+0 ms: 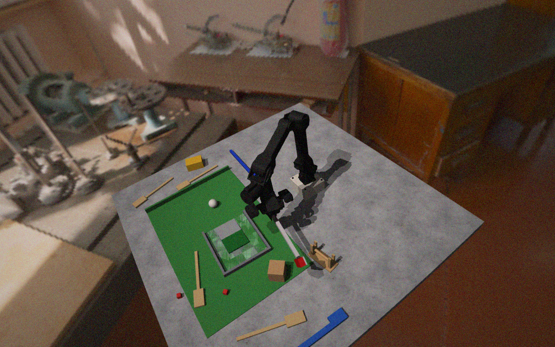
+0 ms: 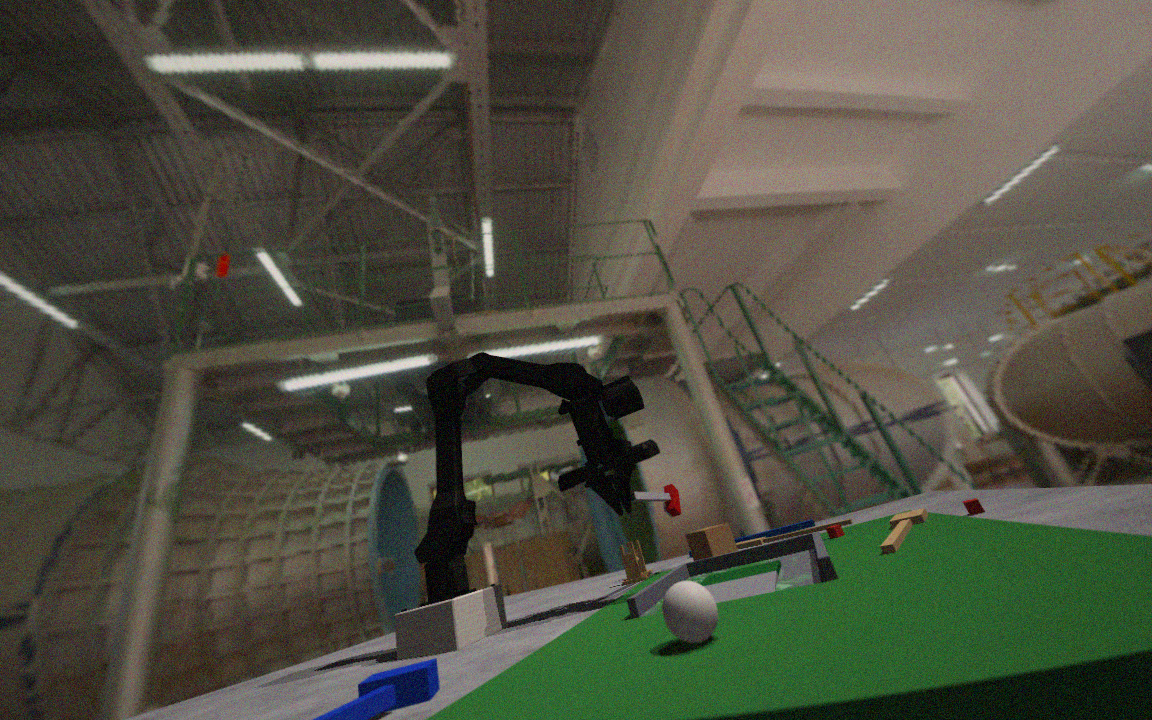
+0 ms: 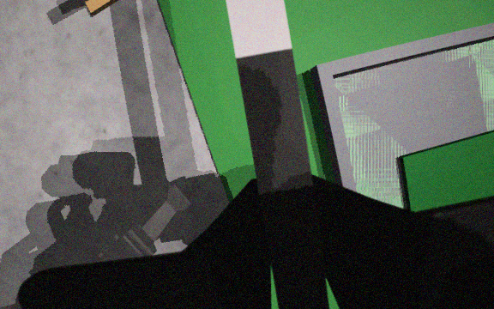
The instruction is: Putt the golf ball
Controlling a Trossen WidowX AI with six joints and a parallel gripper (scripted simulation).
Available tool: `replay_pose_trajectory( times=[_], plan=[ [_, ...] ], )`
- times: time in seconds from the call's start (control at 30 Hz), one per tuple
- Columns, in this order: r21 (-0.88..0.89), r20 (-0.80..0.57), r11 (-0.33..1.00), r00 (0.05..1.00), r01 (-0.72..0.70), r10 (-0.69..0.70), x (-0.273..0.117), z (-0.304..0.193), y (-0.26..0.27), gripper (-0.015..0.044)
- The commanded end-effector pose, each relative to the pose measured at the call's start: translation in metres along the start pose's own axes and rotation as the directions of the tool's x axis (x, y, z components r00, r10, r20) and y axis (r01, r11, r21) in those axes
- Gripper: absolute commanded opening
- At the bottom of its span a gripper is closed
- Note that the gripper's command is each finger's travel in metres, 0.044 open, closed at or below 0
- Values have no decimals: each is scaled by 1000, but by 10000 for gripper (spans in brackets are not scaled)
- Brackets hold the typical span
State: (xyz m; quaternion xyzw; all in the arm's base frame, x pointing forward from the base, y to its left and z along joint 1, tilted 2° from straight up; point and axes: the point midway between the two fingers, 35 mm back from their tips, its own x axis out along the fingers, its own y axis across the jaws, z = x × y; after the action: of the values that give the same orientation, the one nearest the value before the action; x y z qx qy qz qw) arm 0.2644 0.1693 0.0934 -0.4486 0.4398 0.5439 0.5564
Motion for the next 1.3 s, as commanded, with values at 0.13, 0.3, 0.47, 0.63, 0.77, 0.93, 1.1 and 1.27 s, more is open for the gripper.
replay_pose_trajectory(
  times=[0.13,0.3,0.47,0.63,0.77,0.93,1.1,1.27],
  plan=[
    [172,-29,984,999,41,-37,-13,-40,-26,0],
    [279,-52,958,998,60,-48,-20,-67,-37,0],
    [378,-73,923,996,78,-55,-26,-94,-46,0],
    [472,-94,876,994,97,-59,-34,-122,-52,0],
    [543,-111,832,992,113,-63,-40,-145,-55,0],
    [626,-131,768,989,134,-65,-48,-174,-56,0],
    [706,-153,692,986,151,-60,-56,-202,-54,0],
    [777,-173,607,984,168,-51,-65,-231,-50,0]
  ],
)
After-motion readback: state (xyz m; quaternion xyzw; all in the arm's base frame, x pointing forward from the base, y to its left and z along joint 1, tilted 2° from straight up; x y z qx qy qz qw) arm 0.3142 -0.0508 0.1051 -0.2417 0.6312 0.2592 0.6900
